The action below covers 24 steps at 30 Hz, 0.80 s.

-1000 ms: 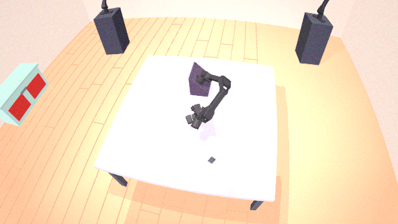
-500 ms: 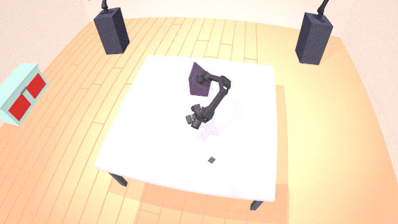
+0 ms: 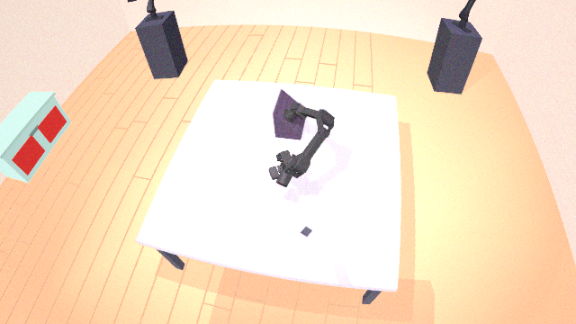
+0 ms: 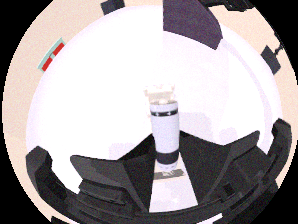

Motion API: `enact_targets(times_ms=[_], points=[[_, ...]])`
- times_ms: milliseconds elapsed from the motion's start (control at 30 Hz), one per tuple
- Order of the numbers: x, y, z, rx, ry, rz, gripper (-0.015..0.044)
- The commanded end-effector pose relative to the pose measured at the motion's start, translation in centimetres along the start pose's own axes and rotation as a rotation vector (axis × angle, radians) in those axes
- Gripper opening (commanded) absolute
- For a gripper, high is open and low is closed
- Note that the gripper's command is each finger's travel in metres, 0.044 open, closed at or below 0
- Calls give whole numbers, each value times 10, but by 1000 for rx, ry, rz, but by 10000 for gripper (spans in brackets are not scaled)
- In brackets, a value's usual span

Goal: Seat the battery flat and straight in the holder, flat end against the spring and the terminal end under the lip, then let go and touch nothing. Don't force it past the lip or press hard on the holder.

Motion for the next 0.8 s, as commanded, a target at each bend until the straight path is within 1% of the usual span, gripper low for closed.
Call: enact_targets(times_ms=[0,767], points=[[-2,2,0,-4,0,31,81],[7,-8,5,-2,3,165,81]])
Point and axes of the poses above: the point midway between the two fingers, 35 mm back from their tips, its own x axis out along the fingers, its own z axis across the jaws, y = z × x, the point moved 7 cm from there along -x, back along the fingers, and after that the axes turned 3 degrees about x, right-handed, at the moved point
